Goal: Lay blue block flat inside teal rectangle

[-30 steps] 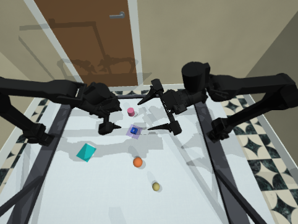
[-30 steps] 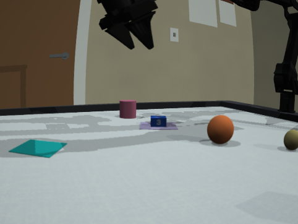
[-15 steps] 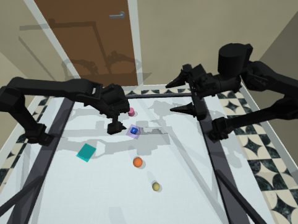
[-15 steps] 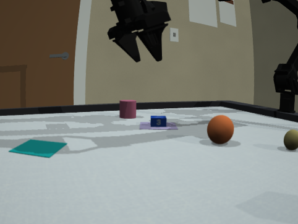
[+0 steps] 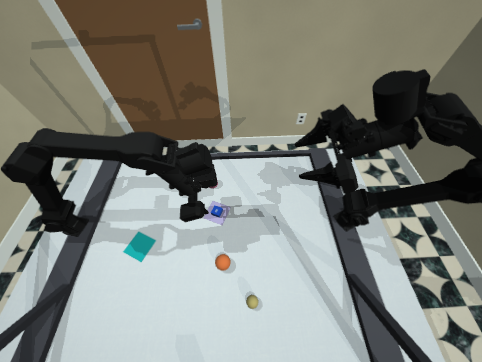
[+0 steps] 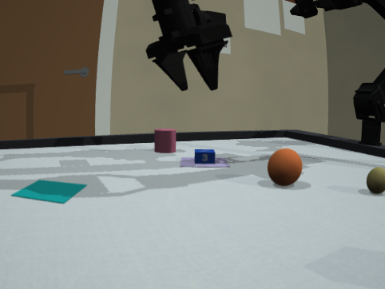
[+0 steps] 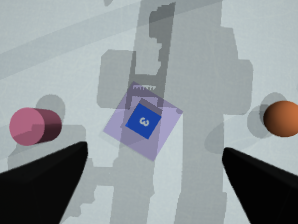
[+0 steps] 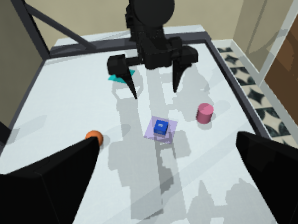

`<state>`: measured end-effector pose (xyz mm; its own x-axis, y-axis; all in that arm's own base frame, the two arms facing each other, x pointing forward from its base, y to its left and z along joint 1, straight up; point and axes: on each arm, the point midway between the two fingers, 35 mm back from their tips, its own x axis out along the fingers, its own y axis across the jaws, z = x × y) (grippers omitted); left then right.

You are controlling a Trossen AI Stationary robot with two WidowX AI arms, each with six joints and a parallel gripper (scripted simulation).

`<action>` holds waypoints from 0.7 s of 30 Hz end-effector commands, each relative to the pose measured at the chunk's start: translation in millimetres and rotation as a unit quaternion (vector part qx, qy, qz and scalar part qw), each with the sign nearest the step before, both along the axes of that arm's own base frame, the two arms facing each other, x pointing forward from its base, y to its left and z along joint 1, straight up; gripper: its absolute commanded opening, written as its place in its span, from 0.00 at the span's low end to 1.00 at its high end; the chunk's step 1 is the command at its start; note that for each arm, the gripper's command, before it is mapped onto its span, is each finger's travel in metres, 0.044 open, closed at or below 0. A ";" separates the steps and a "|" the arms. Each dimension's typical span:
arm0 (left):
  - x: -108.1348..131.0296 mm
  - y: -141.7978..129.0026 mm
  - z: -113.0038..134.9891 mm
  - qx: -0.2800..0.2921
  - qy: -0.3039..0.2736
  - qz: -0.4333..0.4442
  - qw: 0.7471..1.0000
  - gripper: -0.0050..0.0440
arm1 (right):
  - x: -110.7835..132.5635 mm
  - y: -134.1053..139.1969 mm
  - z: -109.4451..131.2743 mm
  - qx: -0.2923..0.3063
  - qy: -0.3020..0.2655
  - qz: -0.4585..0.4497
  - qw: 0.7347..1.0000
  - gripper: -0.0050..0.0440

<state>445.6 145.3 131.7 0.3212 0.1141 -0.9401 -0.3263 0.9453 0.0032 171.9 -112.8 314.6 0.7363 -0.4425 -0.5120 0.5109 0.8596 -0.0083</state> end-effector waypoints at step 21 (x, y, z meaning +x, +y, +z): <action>12.5 1.0 -14.1 -0.013 0.005 0.152 0.988 0.63 | -3.2 1.8 0.1 0.006 0.003 -0.001 1.000 1.00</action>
